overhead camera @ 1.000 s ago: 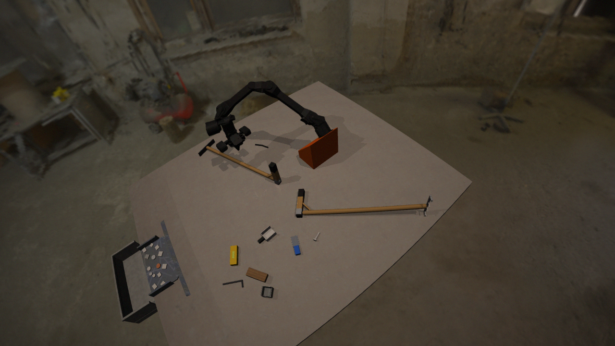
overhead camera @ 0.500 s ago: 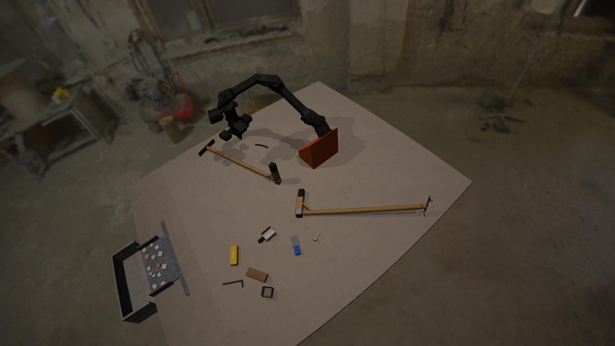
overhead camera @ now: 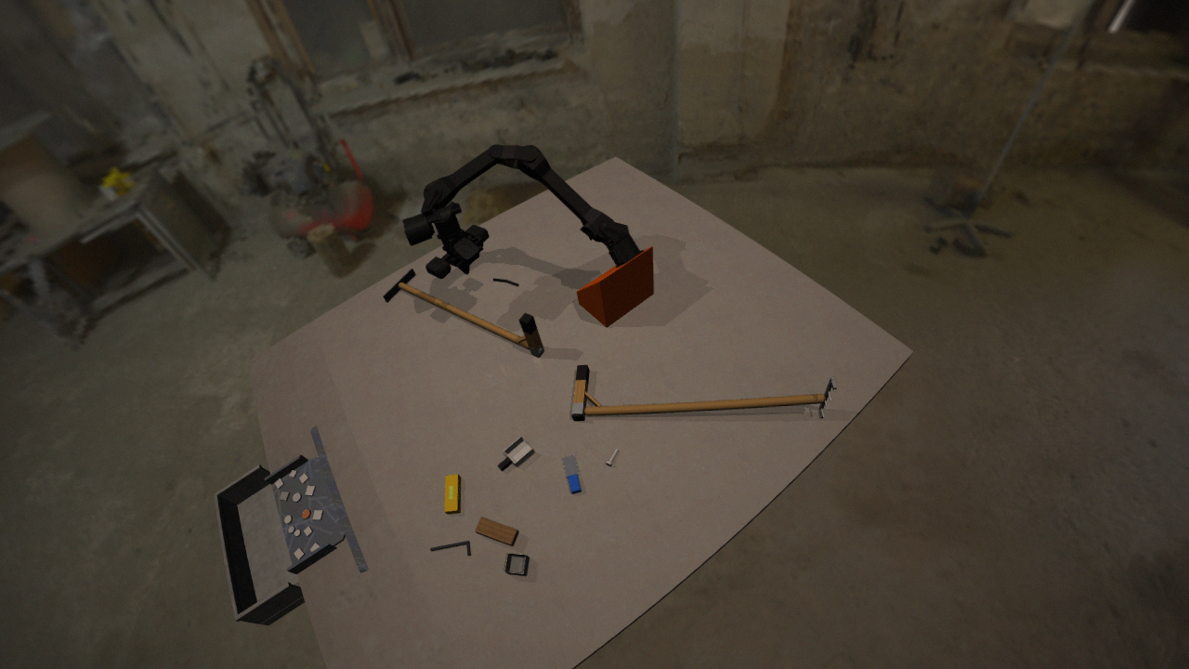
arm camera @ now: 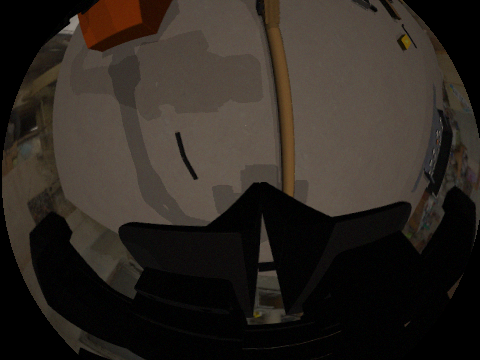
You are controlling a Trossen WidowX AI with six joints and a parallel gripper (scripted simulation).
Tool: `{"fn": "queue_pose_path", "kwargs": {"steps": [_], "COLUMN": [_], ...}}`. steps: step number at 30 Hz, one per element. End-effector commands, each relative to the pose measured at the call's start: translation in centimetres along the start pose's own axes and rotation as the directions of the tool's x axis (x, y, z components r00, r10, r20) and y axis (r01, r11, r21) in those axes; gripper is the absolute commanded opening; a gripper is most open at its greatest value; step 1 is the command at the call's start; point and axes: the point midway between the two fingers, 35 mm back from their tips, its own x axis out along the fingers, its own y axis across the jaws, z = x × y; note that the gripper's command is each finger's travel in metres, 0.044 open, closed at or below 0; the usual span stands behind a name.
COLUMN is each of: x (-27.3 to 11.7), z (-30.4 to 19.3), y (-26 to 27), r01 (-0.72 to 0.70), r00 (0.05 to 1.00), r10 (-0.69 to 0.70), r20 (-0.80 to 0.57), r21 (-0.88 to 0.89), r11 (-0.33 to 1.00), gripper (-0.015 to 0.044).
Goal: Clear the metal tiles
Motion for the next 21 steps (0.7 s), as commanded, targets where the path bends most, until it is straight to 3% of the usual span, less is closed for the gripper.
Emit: {"fn": "queue_pose_path", "kwargs": {"steps": [1, 21], "x": [1.4, 6.5], "z": [0.1, 0.0], "y": [-0.1, -0.4], "r01": [-0.005, -0.004], "r00": [1.000, 1.000], "r10": [0.005, 0.005], "r20": [0.008, 0.009], "r21": [-0.010, -0.025], "r11": [1.000, 1.000], "gripper": [0.0000, 0.0000]}}
